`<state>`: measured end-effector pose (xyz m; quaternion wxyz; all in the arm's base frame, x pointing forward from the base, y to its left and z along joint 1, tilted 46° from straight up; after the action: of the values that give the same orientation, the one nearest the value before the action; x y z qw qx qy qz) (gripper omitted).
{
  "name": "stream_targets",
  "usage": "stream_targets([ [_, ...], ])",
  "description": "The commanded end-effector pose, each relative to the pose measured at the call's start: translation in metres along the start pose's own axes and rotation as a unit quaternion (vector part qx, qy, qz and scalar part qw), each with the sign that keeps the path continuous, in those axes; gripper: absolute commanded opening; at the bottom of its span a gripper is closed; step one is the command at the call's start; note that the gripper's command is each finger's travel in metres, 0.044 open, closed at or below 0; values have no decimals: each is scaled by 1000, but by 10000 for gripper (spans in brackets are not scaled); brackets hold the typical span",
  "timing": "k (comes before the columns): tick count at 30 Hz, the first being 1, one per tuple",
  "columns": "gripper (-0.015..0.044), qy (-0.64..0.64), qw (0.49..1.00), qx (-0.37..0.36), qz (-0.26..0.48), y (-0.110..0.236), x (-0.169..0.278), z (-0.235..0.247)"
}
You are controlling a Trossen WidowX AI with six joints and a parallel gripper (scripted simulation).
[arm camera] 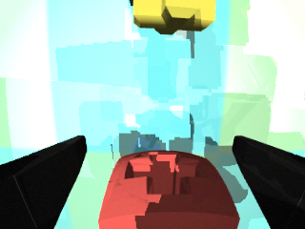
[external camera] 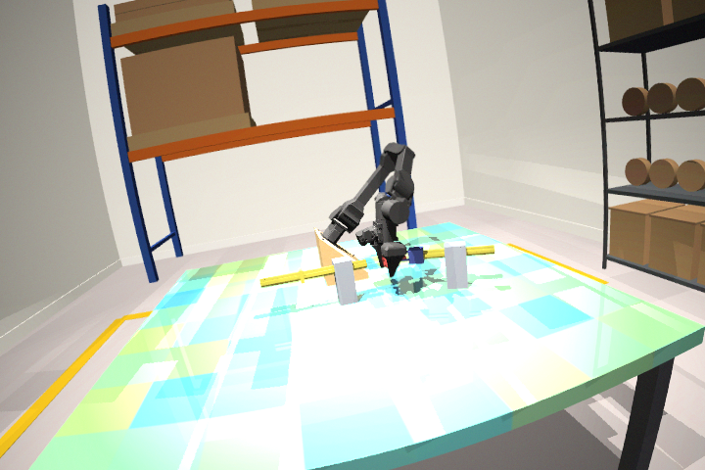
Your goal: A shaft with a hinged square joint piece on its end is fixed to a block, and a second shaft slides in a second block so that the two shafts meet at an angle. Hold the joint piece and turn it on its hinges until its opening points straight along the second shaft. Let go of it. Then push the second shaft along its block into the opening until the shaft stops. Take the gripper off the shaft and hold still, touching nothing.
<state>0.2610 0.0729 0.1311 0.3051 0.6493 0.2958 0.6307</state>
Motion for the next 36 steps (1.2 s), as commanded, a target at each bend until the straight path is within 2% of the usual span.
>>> stream_targets([
  [1, 440, -1, 1000, 6, 21, 4, -4, 0],
  [8, 440, -3, 994, 2, 110, 24, -19, 1],
  [15, 440, 8, 994, 0, 109, 27, -19, 1],
  [25, 440, 171, 981, -29, 86, 61, -21, 7],
  [36, 440, 348, 934, -49, 55, 100, -23, 7],
])
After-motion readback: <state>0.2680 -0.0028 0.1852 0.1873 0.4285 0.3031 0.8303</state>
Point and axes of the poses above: the point midway between the two fingers, 35 mm back from their tips, its own y axis back along the fingers, its own z axis across the jaws, x = y × z, the point moved 7 cm from there along y, back along the fingers, and after that the axes turned 4 degrees about -y, right-handed, at the moved point
